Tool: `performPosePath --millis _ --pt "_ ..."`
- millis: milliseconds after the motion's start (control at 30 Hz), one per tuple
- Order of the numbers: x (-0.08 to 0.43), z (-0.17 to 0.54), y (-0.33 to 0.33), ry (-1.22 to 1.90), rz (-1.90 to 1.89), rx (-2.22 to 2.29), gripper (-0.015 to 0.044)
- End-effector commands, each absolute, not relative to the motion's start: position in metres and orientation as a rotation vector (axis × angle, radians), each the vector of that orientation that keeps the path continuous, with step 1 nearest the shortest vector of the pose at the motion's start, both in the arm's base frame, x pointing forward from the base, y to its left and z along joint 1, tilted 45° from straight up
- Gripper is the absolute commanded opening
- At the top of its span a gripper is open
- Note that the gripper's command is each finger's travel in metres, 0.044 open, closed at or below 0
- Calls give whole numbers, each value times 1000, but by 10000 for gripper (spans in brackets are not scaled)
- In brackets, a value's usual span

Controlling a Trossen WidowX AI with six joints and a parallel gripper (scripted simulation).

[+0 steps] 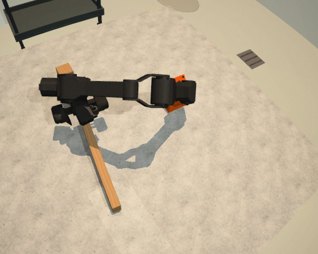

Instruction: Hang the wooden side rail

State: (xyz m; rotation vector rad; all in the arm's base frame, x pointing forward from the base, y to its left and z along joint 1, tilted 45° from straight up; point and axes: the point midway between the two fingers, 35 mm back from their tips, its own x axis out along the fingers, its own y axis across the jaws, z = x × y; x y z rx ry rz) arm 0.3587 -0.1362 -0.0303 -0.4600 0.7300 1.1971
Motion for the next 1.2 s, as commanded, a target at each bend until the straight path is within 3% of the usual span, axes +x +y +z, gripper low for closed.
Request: performPosePath --millis 0,533,967,1167 --pt "358 -37 -130 732 1200 -447 440" --pt "361 -51 -115 730 1201 -446 440" --pt "361 -51 -115 730 1201 -446 99" --pt "361 -51 -115 730 1201 -446 39"
